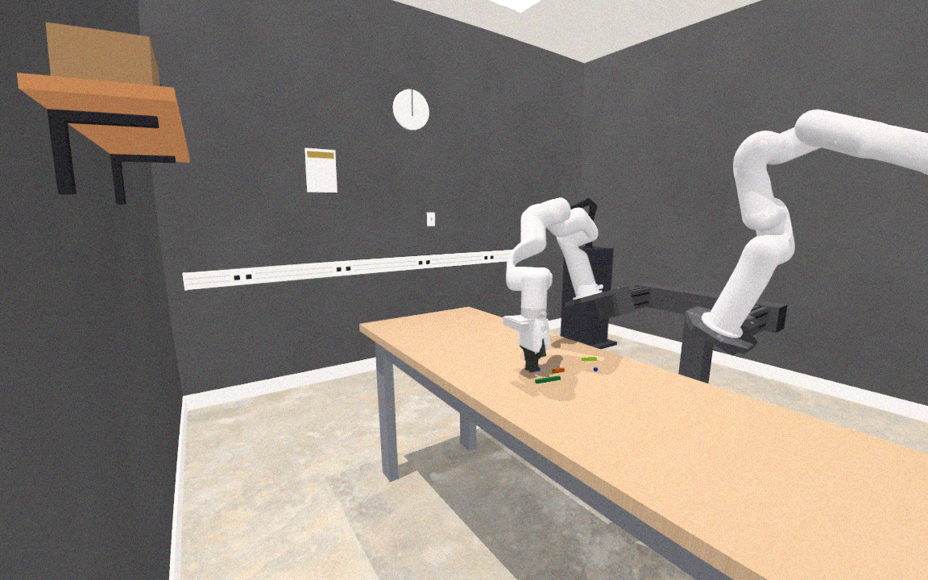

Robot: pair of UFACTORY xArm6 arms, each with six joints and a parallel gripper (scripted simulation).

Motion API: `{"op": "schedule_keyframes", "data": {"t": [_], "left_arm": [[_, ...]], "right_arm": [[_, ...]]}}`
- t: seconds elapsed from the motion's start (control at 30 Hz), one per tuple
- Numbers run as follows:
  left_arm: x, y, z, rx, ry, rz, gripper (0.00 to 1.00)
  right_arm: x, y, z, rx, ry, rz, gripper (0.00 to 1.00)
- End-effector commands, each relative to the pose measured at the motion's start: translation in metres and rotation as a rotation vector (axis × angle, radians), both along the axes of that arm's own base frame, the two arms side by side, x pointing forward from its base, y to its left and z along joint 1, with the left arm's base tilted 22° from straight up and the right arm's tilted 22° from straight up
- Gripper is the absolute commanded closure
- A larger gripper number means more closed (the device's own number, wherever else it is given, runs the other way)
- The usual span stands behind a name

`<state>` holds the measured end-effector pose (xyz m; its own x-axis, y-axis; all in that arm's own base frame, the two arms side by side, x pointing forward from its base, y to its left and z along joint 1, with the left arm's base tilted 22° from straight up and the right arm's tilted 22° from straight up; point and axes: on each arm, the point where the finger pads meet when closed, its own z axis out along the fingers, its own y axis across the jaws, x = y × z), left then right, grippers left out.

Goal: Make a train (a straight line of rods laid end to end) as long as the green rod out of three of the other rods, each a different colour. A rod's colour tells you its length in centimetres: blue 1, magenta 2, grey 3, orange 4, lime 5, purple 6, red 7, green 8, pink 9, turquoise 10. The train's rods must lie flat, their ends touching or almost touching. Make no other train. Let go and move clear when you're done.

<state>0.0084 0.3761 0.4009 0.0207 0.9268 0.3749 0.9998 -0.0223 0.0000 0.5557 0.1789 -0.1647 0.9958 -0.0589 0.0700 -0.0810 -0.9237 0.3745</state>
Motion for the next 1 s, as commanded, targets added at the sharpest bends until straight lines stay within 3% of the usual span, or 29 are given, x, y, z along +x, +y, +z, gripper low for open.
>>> {"op": "schedule_keyframes", "data": {"t": [0.0,0.97], "left_arm": [[0.0,0.0003,0.0022,0.005,0.0,0.0,0.0],[0.0,0.0003,0.0022,0.005,0.0,0.0,0.0]], "right_arm": [[0.0017,0.0018,0.0024,0.003,-0.005,0.001,0.94],[-0.0008,0.002,0.0021,0.003,-0.005,0.001,0.94]]}}
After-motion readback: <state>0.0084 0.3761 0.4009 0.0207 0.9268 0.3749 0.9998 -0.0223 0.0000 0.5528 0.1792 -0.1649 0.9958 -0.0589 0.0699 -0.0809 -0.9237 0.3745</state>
